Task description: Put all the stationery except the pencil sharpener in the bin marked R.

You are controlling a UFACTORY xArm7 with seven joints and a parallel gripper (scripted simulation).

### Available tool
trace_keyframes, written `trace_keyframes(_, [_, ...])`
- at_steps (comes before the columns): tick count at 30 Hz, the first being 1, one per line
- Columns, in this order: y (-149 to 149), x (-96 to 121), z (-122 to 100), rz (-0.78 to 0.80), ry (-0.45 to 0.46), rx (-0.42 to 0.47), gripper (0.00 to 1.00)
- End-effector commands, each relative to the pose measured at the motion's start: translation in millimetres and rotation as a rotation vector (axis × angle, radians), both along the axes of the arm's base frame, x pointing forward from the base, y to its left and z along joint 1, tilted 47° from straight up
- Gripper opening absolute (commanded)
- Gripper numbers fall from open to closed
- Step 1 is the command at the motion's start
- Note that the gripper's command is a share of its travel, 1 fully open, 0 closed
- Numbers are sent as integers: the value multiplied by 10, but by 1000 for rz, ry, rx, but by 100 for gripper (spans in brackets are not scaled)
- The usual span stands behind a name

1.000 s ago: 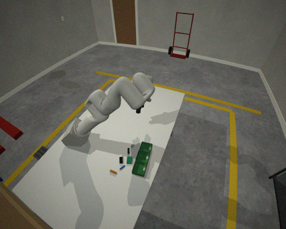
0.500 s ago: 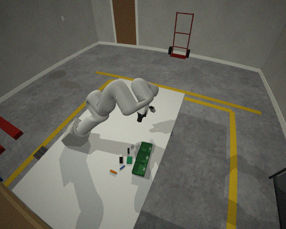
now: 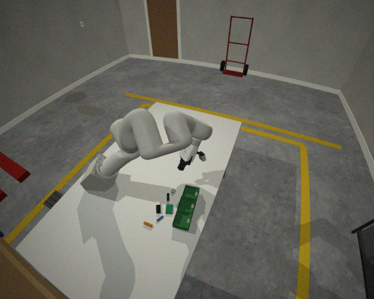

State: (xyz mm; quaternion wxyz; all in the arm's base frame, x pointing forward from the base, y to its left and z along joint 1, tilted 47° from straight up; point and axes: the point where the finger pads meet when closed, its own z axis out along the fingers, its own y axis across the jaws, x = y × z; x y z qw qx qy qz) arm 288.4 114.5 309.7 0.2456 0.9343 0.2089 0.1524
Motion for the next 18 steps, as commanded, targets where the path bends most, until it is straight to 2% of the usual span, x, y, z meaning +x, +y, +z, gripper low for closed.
trace_keyframes(1, [-166, 11, 8, -12, 5, 12, 7])
trace_keyframes(2, [-166, 11, 8, -12, 5, 12, 7])
trace_keyframes(4, [-333, 2, -3, -76, 36, 80, 7])
trace_keyframes(6, [-481, -7, -13, -76, 36, 80, 7])
trace_keyframes(8, [-481, -7, -12, -76, 36, 80, 7])
trace_keyframes(10, [-646, -35, -27, -133, 57, 153, 7])
trace_keyframes(13, [-765, -54, -37, -133, 57, 153, 7])
trace_keyframes(15, [-925, -98, -54, -184, 68, 232, 7])
trace_keyframes(18, [-1014, -123, -63, -184, 68, 232, 7])
